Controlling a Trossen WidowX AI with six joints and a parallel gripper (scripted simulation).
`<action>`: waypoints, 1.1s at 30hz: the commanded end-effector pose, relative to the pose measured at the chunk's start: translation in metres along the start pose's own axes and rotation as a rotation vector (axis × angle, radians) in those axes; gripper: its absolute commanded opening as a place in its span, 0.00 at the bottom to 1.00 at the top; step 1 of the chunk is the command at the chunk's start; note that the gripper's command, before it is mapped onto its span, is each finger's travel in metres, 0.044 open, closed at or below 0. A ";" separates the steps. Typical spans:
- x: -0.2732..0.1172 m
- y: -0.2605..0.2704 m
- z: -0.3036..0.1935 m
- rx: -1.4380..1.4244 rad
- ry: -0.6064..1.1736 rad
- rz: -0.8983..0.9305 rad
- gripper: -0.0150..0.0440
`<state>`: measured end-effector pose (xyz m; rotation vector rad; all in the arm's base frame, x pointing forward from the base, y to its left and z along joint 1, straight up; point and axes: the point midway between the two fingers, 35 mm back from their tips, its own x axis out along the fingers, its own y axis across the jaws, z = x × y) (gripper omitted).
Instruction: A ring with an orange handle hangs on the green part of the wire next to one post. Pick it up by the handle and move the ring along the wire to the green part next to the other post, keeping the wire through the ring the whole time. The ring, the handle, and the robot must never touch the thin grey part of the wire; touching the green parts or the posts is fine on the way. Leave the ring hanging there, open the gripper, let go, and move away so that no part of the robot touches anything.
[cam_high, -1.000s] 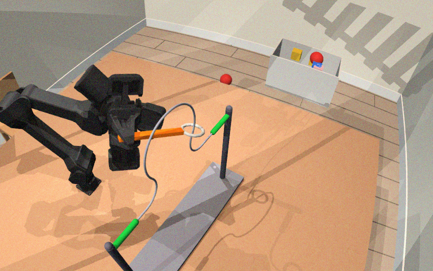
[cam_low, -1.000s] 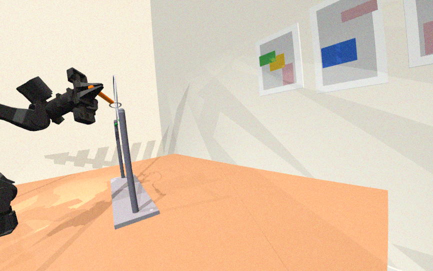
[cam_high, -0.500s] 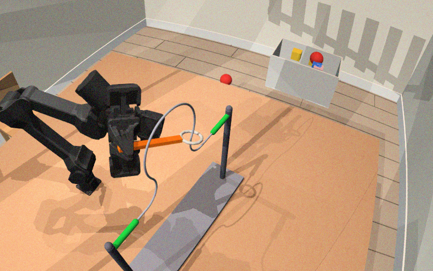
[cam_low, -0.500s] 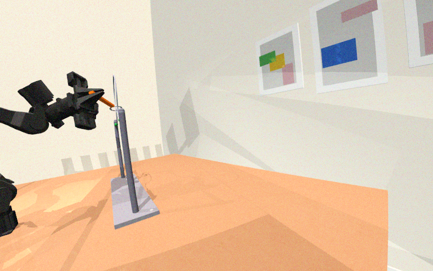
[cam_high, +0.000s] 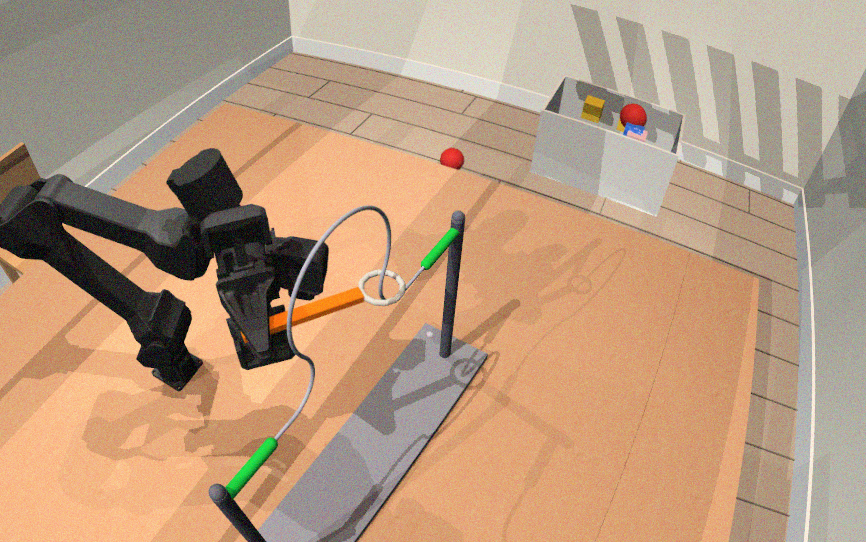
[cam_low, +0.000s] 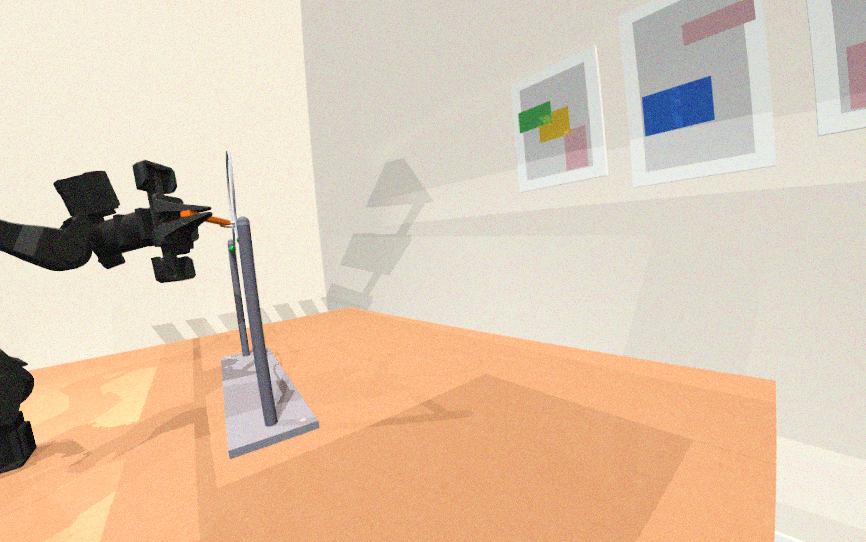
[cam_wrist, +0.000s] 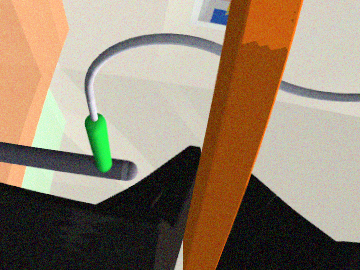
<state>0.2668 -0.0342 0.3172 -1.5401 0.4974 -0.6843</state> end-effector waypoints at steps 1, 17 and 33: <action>-0.001 0.011 -0.001 0.059 0.010 0.042 0.00; -0.007 0.060 0.009 0.339 -0.012 0.237 0.00; -0.028 0.110 0.036 0.675 -0.008 0.469 0.00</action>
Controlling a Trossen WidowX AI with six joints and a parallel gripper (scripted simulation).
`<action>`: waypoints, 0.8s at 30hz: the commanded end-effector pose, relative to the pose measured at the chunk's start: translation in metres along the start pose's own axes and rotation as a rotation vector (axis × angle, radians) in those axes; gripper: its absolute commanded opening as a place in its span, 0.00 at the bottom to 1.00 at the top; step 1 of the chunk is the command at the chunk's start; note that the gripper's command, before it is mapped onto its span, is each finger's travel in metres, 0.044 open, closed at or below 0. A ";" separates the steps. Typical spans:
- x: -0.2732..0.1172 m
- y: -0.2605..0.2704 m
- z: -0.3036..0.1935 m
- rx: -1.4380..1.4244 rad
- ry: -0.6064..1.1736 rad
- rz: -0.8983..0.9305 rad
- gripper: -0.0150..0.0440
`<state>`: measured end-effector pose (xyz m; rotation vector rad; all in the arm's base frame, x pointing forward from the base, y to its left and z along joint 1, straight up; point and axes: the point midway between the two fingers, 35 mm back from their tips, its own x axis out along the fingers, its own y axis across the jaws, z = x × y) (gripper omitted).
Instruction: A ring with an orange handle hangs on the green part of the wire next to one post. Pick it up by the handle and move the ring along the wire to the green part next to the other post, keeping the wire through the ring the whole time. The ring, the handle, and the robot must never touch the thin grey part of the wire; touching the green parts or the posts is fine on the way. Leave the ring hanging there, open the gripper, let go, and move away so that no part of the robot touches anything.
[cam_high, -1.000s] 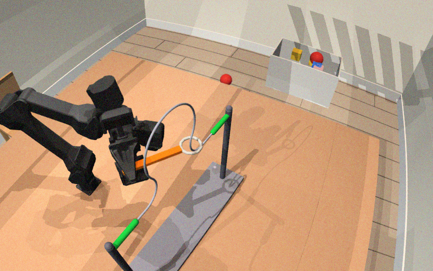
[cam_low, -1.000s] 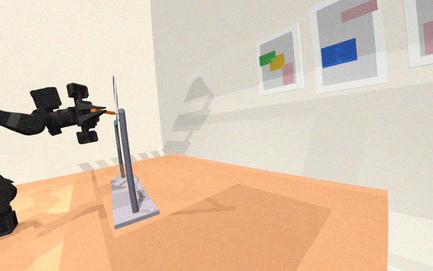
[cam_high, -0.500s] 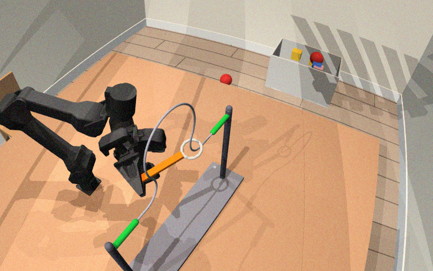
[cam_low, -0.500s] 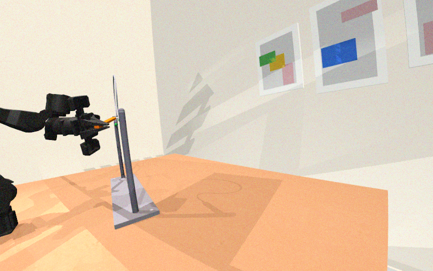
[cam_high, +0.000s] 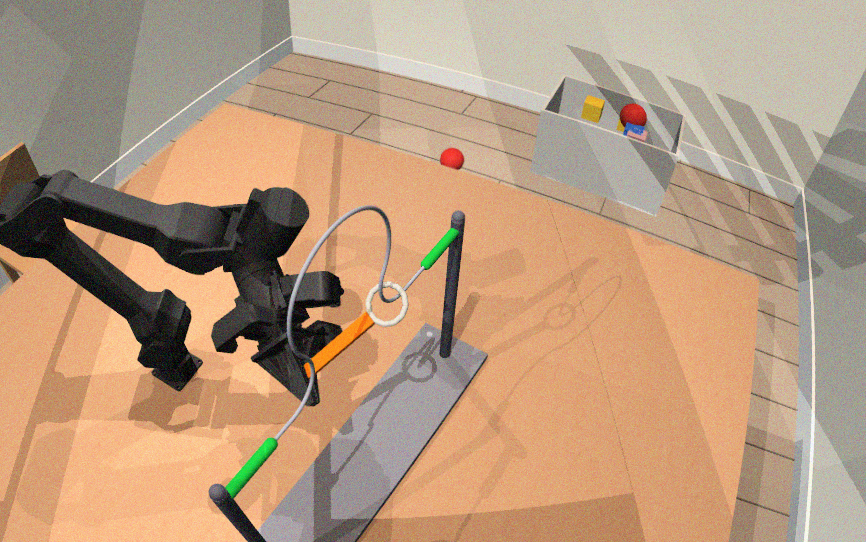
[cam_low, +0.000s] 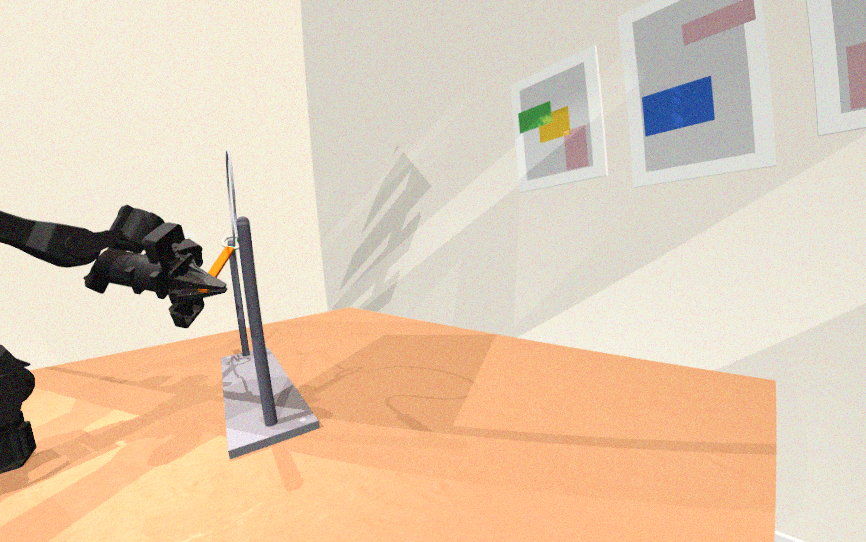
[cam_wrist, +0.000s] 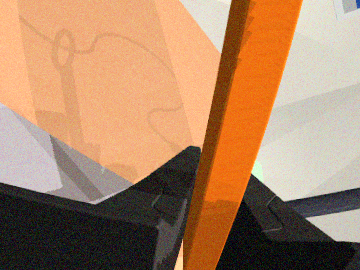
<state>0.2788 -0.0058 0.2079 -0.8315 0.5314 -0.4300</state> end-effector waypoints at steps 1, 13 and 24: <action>-0.002 0.011 0.004 0.092 0.002 0.049 0.00; -0.012 0.054 0.012 0.335 0.025 0.208 0.00; -0.025 0.087 0.028 0.544 0.043 0.343 0.00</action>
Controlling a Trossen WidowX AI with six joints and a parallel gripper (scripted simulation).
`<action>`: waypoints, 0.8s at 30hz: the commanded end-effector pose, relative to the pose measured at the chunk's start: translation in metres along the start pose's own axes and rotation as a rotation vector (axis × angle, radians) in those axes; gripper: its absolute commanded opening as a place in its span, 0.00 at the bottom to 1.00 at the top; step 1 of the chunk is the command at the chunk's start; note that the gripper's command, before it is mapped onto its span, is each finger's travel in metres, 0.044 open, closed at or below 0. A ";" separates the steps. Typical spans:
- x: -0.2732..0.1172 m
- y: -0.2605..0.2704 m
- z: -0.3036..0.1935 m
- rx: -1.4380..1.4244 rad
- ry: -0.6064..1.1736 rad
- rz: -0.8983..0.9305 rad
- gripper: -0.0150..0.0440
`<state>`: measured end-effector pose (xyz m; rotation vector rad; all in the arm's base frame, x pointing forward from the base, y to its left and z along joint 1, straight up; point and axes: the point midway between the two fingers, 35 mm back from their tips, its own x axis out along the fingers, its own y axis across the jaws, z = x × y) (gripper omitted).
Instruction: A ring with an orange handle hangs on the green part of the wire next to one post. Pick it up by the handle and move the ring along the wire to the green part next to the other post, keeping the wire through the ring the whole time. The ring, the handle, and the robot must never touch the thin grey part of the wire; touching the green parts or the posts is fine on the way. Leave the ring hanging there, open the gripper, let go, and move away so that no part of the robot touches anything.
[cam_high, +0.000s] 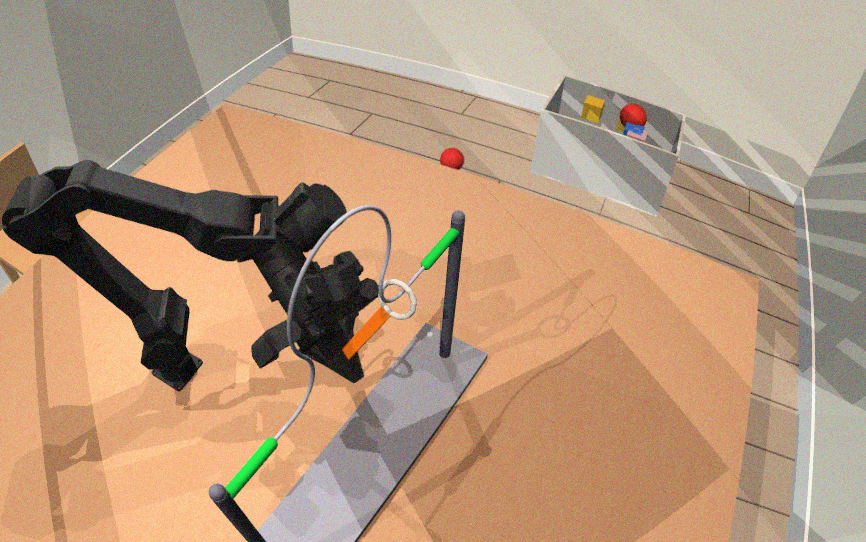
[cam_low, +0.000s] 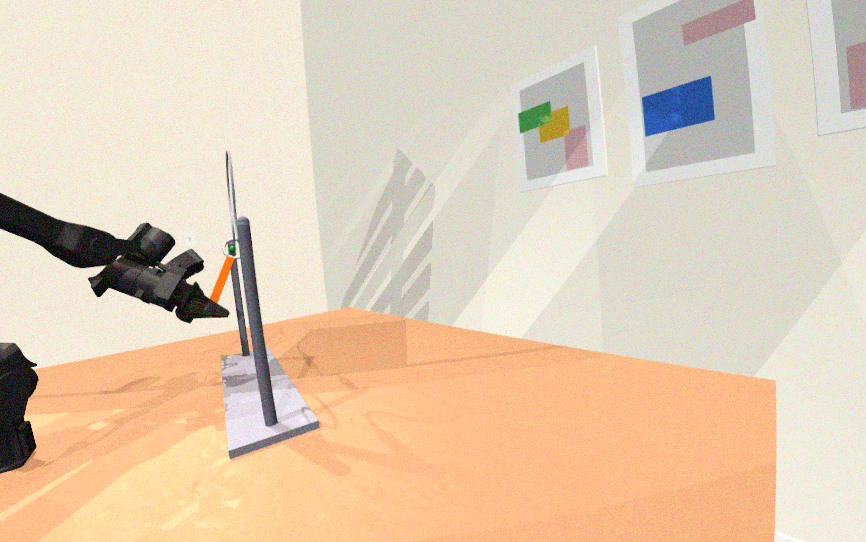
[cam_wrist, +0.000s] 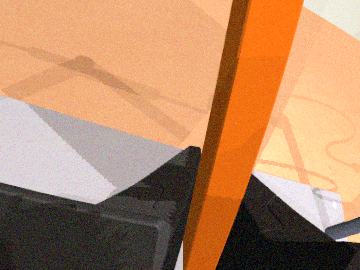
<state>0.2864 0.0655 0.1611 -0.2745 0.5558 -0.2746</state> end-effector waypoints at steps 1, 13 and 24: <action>-0.003 0.014 0.005 0.081 0.001 0.048 0.00; -0.009 0.043 0.009 0.215 0.011 0.133 0.00; -0.013 0.059 0.013 0.259 0.010 0.158 0.00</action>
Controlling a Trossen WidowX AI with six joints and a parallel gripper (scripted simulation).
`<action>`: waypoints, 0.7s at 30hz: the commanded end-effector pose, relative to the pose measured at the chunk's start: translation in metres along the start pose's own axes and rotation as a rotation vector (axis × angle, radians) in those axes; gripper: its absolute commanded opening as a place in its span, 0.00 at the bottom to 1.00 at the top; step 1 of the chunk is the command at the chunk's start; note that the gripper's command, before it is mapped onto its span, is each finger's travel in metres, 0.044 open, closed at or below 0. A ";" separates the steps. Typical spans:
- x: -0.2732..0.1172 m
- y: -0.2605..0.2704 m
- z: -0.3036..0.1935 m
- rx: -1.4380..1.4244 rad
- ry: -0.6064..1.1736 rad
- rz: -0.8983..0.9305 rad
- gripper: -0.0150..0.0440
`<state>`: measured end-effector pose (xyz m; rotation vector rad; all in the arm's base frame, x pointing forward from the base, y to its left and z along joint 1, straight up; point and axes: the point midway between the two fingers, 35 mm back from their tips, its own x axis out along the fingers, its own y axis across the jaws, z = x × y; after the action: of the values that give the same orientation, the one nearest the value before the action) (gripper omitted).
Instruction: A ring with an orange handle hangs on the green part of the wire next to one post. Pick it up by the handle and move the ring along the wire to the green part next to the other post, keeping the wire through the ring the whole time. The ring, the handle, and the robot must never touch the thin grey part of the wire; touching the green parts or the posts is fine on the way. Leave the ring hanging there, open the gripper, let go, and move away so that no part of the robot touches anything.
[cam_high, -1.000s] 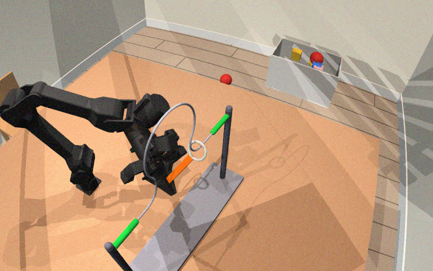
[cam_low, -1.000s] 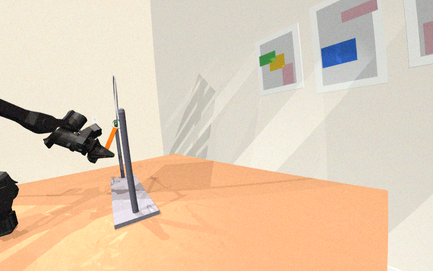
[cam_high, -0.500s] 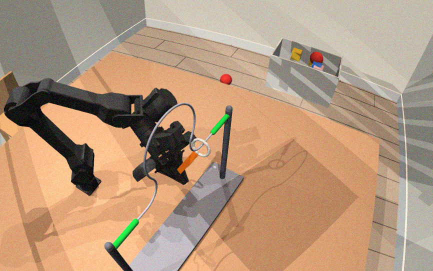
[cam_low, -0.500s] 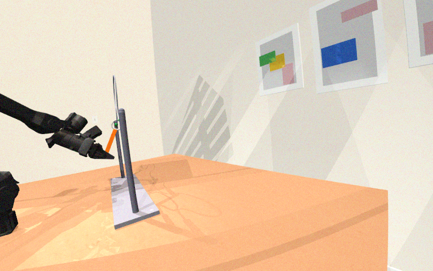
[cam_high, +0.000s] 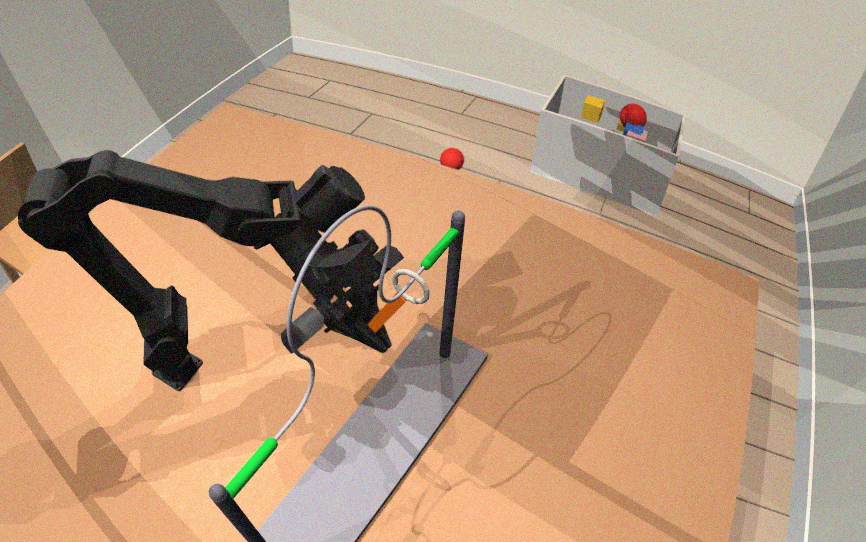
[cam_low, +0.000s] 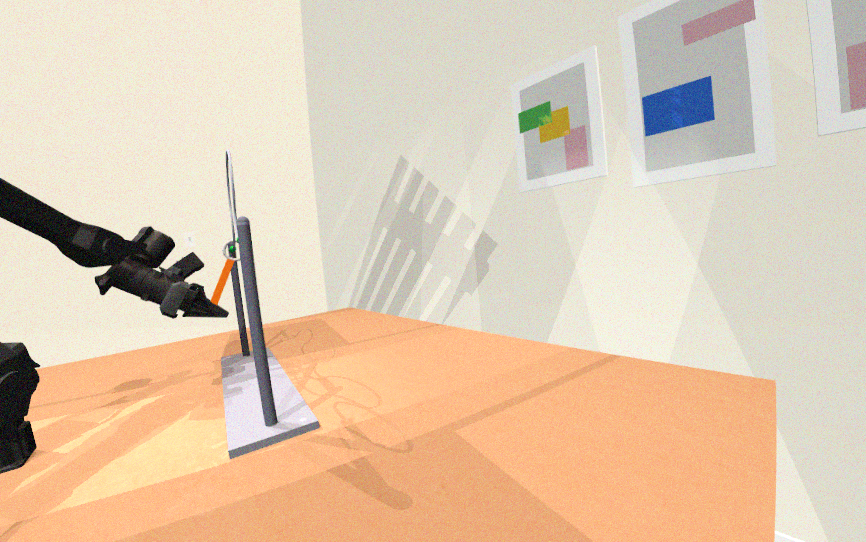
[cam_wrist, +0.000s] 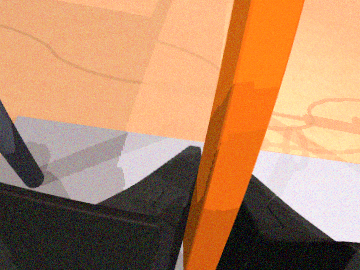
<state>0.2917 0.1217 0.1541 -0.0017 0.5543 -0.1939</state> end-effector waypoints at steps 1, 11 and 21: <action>-0.002 0.007 0.005 0.024 -0.010 0.010 0.00; -0.003 0.018 0.005 0.031 -0.015 0.012 0.00; -0.004 0.028 0.005 0.032 -0.023 0.009 0.00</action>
<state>0.2941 0.1456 0.1544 0.0173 0.5395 -0.1908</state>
